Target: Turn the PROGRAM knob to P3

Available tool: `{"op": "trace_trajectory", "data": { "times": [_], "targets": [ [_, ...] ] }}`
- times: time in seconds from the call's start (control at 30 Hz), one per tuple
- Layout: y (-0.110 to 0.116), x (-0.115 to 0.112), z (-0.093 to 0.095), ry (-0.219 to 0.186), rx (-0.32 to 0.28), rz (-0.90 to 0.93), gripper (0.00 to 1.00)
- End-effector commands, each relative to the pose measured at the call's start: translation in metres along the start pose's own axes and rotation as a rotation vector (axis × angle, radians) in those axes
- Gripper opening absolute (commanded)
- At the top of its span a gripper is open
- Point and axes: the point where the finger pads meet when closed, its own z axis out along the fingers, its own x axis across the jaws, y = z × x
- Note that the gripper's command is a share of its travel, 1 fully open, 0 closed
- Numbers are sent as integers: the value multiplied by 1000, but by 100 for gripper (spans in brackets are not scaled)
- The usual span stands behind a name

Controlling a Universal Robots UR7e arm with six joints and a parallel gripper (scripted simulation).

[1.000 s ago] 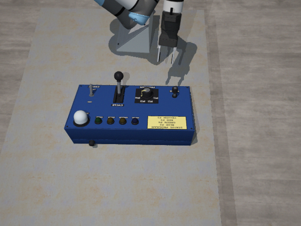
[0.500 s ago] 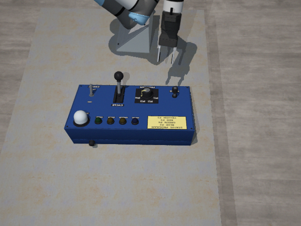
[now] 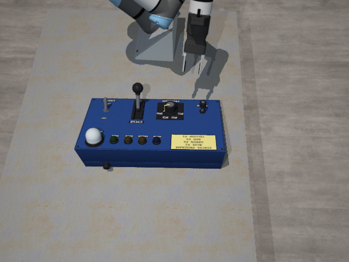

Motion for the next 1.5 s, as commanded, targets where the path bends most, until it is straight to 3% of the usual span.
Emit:
{"op": "trace_trajectory", "data": {
  "times": [0.0,0.27,0.5,0.67,1.0,1.07,1.27,1.47],
  "targets": [
    [0,0,0,0,1,1,100],
    [-1,2,0,-2,-1,1,100],
    [-10,21,4,-12,-11,2,100],
    [-24,64,11,-28,-25,4,100],
    [-33,181,23,-29,-16,6,100],
    [-33,181,23,-29,-16,6,100],
    [-27,225,23,-8,-2,2,100],
    [-25,237,23,1,2,1,100]
  ]
}}
